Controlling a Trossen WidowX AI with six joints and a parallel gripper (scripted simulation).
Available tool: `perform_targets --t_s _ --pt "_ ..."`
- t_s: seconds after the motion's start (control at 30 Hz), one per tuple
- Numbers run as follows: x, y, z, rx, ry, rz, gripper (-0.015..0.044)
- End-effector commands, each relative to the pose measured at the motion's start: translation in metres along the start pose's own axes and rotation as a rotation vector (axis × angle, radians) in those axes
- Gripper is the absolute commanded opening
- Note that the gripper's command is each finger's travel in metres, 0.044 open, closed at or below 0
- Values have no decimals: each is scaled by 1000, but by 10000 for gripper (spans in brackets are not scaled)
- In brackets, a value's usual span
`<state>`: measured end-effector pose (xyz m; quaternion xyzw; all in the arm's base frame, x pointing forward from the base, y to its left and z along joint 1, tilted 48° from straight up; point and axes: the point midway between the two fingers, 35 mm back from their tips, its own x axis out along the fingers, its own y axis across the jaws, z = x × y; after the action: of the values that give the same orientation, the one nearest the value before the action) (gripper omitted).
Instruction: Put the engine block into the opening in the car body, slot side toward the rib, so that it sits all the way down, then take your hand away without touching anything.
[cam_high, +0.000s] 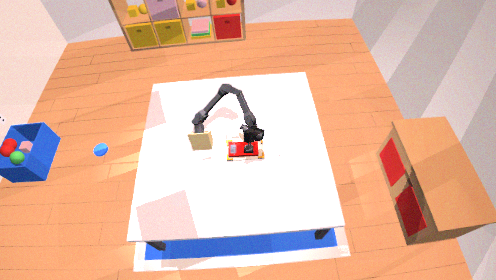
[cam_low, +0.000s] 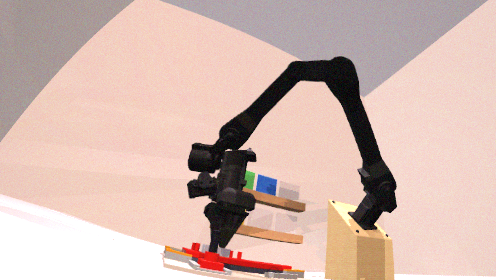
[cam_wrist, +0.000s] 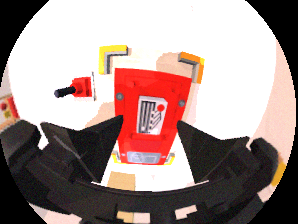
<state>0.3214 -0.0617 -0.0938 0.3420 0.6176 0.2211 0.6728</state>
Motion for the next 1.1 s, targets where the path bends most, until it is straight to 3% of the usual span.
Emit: perform_targets --t_s 0.0,0.53,1.07 --pt "0 0 0 -1 1 -1 440" --pt "-14 0 2 5 2 3 440" --pt "-14 0 2 5 2 3 20"
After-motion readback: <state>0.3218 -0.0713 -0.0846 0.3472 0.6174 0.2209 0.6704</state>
